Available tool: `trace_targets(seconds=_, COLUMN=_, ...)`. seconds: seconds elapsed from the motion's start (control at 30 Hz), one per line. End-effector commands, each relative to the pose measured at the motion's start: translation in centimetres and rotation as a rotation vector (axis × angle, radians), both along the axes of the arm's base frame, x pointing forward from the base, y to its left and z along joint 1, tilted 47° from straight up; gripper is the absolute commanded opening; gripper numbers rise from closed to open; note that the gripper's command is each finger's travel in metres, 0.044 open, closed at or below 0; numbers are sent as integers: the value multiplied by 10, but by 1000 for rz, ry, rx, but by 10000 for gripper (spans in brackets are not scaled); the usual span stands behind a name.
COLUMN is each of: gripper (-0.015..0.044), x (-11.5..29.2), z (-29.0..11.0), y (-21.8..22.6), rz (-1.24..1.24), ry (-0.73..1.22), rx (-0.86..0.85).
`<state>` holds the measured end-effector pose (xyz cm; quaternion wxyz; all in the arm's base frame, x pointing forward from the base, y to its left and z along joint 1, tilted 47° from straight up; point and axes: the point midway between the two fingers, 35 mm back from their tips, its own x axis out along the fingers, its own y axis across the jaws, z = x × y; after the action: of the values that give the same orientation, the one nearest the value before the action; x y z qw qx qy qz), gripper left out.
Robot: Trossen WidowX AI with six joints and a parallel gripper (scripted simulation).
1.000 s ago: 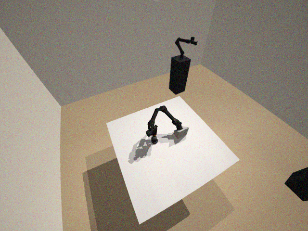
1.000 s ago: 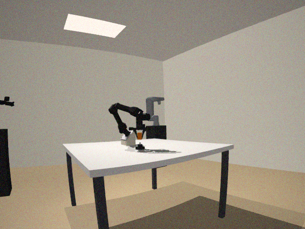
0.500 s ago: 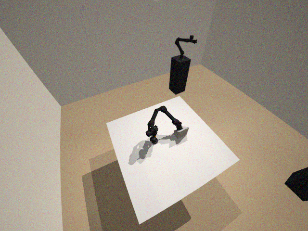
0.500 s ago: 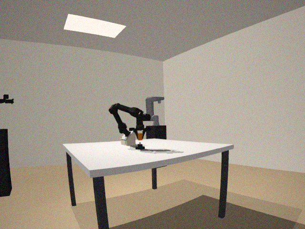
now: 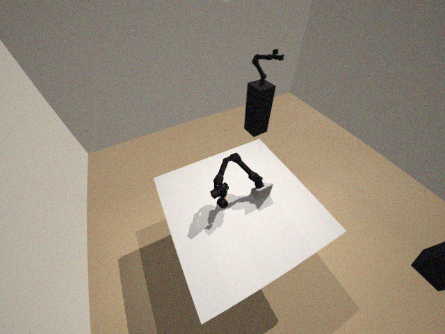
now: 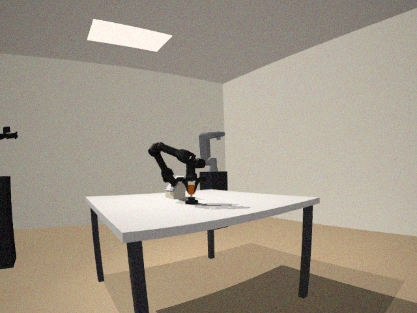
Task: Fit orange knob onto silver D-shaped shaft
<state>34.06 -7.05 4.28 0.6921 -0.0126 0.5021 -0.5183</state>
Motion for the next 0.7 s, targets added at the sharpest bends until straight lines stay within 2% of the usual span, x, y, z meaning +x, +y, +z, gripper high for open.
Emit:
trace_targets(seconds=0.0, gripper=0, x=-1, z=1, y=1, rz=4, ry=-1, rx=-4)
trace_targets(seconds=0.67, gripper=0, x=-1, z=-3, y=-4, rz=4, ry=-2, rx=-4)
